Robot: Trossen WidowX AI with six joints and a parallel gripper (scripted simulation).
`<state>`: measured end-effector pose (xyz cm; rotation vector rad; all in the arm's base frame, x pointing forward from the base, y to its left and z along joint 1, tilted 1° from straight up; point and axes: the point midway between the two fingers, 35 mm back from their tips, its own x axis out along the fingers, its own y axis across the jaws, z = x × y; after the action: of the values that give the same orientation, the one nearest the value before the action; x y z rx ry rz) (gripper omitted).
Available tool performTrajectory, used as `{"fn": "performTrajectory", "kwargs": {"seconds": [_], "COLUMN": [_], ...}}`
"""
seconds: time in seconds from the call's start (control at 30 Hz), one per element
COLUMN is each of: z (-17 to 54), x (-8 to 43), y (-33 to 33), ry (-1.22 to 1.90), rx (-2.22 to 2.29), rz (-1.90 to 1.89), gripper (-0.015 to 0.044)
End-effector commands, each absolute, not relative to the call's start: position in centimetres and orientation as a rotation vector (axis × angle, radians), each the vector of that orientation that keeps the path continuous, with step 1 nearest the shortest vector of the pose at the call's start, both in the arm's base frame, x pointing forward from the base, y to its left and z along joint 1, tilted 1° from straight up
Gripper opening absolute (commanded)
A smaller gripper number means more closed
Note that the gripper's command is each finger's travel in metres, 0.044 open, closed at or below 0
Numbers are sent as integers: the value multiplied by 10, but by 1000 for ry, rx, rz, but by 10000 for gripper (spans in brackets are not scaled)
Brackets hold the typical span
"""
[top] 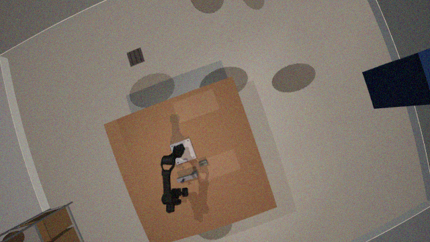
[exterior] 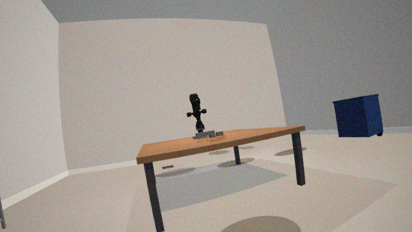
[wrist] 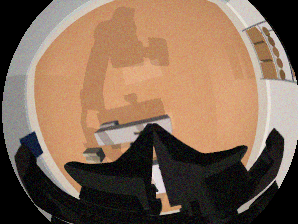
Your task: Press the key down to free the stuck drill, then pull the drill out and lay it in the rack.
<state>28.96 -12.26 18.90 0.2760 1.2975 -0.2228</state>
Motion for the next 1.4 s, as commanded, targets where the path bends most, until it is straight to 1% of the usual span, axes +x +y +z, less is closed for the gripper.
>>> {"fn": "performTrajectory", "kwargs": {"seconds": [0.0, 1.37], "z": [155, 134], "x": [261, 263], "y": [-90, -88], "ry": [1532, 1541], "rx": [112, 104], "rz": [-104, -98], "gripper": [0, 0]}}
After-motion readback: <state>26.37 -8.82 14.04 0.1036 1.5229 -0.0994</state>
